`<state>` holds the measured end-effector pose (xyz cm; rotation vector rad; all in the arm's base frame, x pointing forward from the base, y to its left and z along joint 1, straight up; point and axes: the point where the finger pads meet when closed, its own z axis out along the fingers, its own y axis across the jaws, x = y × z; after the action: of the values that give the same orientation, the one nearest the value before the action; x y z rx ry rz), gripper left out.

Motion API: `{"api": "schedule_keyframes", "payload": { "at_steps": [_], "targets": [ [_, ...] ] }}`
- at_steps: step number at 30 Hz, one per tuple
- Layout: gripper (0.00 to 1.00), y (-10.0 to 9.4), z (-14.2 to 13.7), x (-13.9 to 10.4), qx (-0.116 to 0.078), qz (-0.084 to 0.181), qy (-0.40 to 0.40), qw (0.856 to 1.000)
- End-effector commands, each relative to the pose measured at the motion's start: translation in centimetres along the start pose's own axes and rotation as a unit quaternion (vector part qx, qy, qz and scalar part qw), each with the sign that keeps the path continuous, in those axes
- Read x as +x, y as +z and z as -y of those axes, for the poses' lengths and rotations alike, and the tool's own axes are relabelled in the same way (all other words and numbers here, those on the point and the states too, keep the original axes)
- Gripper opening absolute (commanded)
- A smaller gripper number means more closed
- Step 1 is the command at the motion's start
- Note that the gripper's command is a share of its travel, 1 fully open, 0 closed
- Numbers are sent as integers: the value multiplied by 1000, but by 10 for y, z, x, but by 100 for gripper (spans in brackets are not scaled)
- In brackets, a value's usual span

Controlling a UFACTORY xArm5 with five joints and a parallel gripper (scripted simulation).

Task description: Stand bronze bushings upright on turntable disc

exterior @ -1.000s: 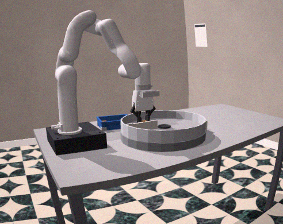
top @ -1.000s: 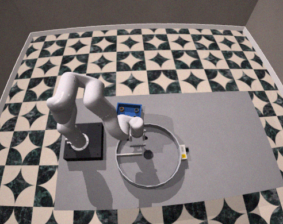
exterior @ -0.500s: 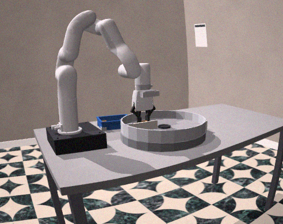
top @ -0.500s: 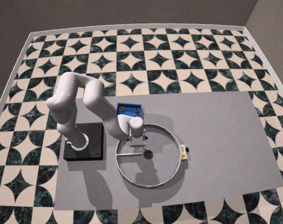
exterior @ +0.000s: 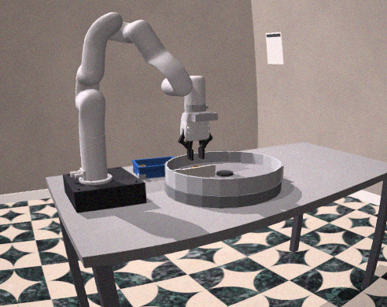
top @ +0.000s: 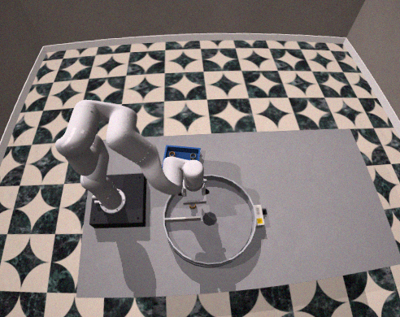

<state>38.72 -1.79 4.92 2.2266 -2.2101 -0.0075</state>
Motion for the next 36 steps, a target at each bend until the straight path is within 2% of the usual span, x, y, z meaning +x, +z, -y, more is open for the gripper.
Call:
{"api": "schedule_keyframes", "payload": {
  "at_steps": [1, 18, 22, 26, 28, 31, 36],
  "targets": [
    [42, -20, 1, 0, 2, 0, 0, 1000],
    [41, -24, 1, 0, 2, 0, 0, 1000],
    [41, -24, -1, -7, 2, 0, -7, 1000],
    [41, -24, -8, -31, 2, 0, -32, 999],
    [41, -24, -8, -31, 2, 0, -32, 999],
    [41, -24, -19, -62, 2, 0, -64, 998],
    [41, -25, -40, -126, 2, -1, -131, 991]
  ]
}}
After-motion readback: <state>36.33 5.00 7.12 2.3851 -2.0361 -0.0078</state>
